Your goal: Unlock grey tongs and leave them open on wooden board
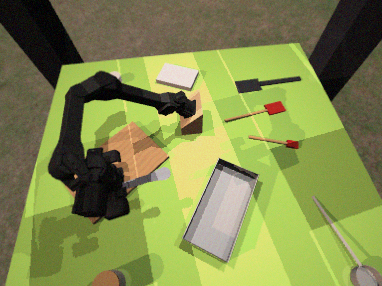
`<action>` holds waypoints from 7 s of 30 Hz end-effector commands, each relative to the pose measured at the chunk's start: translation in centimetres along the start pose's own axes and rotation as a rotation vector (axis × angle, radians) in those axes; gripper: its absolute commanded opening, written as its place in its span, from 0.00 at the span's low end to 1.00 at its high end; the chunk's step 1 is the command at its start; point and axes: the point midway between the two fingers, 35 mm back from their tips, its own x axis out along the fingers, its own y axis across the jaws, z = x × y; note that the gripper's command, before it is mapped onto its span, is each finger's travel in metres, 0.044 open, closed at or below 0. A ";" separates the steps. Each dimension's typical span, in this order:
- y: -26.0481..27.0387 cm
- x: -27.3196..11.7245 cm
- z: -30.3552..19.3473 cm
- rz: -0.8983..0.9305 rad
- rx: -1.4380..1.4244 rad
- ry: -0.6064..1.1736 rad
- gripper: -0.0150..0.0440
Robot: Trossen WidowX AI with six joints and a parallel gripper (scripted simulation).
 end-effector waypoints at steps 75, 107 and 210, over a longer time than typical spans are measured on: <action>-10.0 -1.9 9.7 0.286 -0.519 -0.528 0.00; -12.4 -4.3 8.0 0.328 -0.473 -1.064 0.00; -10.0 -1.8 9.8 0.275 -0.521 -0.498 0.00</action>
